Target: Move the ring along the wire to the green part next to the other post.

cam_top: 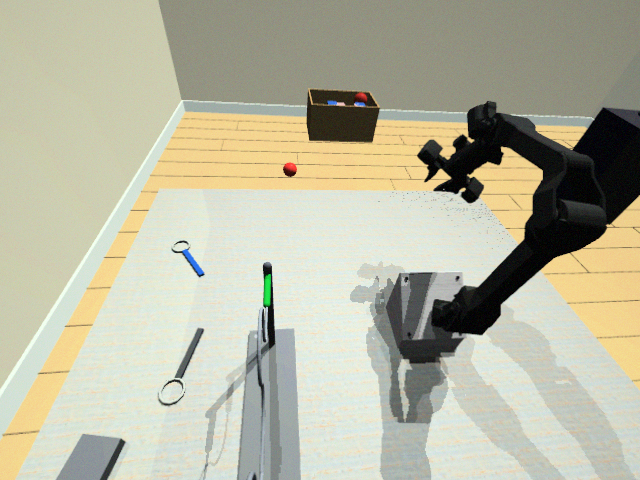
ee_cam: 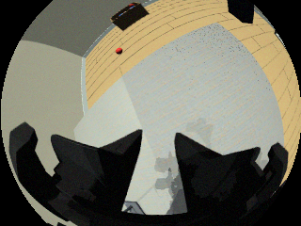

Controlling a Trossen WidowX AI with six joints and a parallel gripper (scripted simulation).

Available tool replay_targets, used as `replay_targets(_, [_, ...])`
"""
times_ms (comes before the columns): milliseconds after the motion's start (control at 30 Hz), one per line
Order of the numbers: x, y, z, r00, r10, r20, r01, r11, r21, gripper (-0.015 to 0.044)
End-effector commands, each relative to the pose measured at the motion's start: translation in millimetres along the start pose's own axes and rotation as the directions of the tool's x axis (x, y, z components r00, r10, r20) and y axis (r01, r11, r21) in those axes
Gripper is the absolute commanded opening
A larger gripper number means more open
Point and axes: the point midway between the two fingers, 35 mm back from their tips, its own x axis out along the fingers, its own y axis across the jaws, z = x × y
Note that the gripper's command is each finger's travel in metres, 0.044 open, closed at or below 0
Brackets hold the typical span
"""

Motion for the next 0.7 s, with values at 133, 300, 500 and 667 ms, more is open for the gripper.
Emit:
replay_targets(133, [-24.4,55.1,-13.7,0.986,0.042,0.159,0.013,0.945,-0.327,0.0160])
replay_targets(300, [-39.4,88.5,-28.2,0.967,0.090,0.239,0.044,0.863,-0.503,0.0160])
replay_targets(500, [-58.6,127.7,-51.8,0.933,0.168,0.319,0.102,0.727,-0.679,0.0160])
replay_targets(667, [-75.7,158.6,-76.7,0.897,0.246,0.368,0.163,0.590,-0.791,0.0160])
